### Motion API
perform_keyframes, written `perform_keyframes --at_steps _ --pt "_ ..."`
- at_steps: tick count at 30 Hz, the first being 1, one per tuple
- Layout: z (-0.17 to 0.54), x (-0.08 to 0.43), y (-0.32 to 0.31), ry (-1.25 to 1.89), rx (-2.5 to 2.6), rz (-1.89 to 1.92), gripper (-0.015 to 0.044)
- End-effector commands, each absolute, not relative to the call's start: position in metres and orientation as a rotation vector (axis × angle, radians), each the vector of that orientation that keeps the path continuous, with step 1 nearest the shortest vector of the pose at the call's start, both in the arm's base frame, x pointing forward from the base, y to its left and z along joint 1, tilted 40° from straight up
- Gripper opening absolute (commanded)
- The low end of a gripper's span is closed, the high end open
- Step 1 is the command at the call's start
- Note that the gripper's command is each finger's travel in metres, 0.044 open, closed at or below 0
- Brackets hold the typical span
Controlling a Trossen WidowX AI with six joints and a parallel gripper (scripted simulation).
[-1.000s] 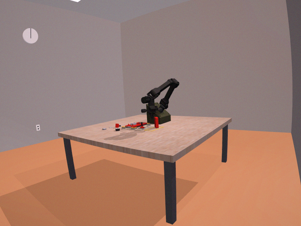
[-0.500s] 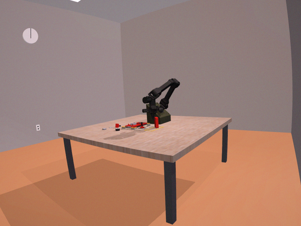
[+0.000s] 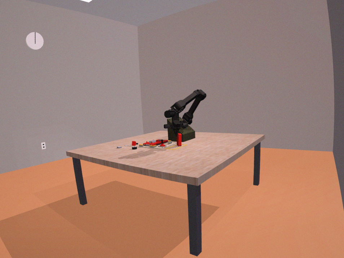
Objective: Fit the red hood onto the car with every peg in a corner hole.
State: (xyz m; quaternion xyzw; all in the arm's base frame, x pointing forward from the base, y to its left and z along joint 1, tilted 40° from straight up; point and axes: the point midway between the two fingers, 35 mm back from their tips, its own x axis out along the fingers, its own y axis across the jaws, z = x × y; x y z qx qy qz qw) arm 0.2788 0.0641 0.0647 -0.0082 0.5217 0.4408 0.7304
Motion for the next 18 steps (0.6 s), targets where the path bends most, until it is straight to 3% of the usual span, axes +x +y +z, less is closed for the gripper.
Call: perform_keyframes --at_steps 1,18 --pt "0.0682 0.2770 0.0665 1.141 -0.017 0.971 0.0000" --pt "0.0733 0.2701 0.0734 1.141 -0.016 0.971 0.0000"
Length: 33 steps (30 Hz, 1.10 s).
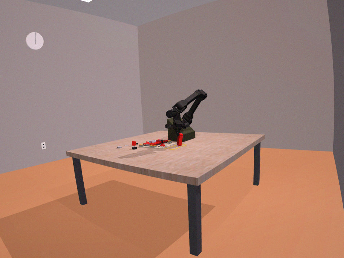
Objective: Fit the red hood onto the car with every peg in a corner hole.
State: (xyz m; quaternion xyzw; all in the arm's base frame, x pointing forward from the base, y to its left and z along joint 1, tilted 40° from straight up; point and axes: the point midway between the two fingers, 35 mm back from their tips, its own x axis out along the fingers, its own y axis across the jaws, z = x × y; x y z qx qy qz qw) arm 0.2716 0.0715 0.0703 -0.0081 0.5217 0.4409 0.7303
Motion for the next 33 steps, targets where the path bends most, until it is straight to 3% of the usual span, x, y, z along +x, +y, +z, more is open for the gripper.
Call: perform_keyframes --at_steps 1,33 --pt "0.074 0.270 0.074 1.141 -0.016 0.971 0.0000" --pt "0.091 0.259 0.074 1.142 -0.018 0.969 0.0000"
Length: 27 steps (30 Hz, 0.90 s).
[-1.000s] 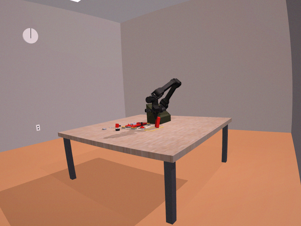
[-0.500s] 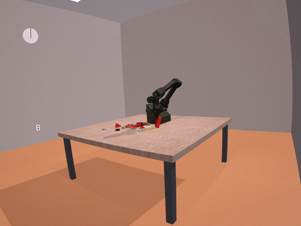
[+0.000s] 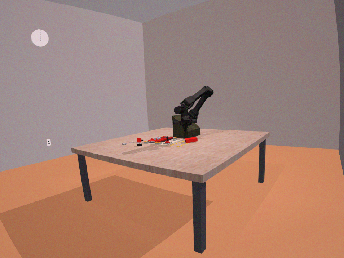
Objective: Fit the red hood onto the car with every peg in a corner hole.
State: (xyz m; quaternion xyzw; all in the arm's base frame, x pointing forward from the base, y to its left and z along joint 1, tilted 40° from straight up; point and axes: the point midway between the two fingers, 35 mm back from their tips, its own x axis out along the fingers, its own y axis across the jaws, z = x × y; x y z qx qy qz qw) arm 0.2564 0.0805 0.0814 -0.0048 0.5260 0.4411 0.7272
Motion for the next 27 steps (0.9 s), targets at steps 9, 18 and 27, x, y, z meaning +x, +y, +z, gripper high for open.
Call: perform_keyframes --at_steps 9,18,27 --pt "0.139 0.253 0.031 1.142 -0.015 0.971 0.0000" --pt "0.135 0.256 0.033 1.142 -0.007 0.965 0.0000" --pt "0.135 0.256 0.033 1.142 -0.007 0.965 0.0000"
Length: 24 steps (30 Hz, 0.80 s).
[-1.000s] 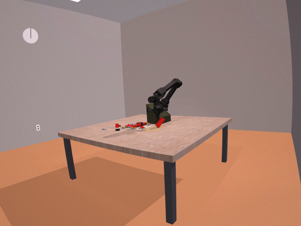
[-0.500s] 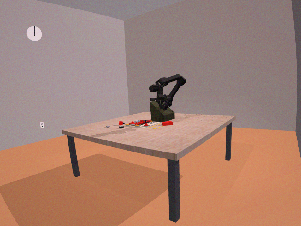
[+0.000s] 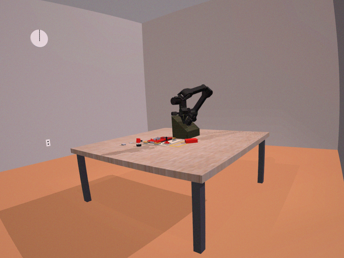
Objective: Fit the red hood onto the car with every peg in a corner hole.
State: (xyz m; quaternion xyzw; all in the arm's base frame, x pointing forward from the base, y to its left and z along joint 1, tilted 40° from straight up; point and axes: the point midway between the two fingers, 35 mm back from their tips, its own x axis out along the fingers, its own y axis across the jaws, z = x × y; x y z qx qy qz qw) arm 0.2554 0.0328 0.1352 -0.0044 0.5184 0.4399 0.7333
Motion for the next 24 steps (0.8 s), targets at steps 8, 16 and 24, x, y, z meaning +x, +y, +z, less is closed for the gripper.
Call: perform_keyframes --at_steps 8,16,24 --pt "0.133 0.255 0.036 1.176 0.048 0.924 0.0079" --pt "0.125 0.249 0.056 1.341 0.349 0.686 0.0289" --pt "0.117 0.242 0.075 1.472 0.651 0.427 0.0440"
